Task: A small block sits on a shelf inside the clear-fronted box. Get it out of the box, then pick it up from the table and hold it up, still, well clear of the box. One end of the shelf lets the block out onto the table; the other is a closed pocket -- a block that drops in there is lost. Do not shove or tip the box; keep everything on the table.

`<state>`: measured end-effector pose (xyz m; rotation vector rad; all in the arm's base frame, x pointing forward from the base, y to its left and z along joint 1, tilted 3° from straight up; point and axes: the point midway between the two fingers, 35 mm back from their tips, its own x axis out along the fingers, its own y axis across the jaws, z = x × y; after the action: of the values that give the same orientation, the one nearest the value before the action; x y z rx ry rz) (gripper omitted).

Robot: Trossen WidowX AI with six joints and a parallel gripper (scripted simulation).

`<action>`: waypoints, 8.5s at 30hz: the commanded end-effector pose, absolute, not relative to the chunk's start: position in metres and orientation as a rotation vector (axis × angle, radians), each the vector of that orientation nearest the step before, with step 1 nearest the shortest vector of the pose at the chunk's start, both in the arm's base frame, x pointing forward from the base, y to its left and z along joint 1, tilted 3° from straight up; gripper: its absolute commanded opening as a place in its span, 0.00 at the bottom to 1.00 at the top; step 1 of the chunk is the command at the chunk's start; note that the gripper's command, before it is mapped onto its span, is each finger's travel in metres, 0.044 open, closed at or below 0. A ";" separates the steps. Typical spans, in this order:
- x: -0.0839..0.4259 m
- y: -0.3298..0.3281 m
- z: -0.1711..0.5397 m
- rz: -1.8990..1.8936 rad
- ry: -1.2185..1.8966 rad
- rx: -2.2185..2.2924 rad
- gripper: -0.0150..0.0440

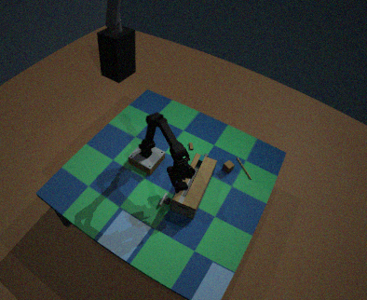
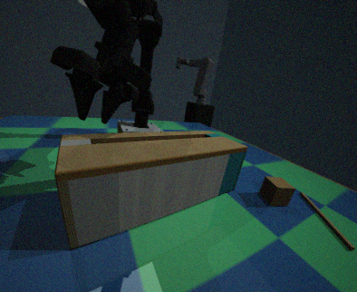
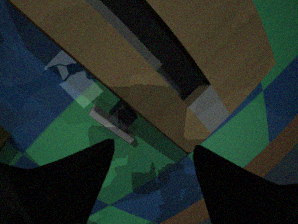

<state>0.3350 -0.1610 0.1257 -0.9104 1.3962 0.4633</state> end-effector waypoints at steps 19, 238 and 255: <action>0.320 -0.176 0.124 -0.616 1.173 0.750 0.74; 0.228 -0.127 0.139 -1.683 -0.676 2.899 0.25; 0.228 -0.127 0.139 -1.683 -0.676 2.899 0.25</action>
<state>0.2289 -0.1264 0.1398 -2.4303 0.5600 1.4076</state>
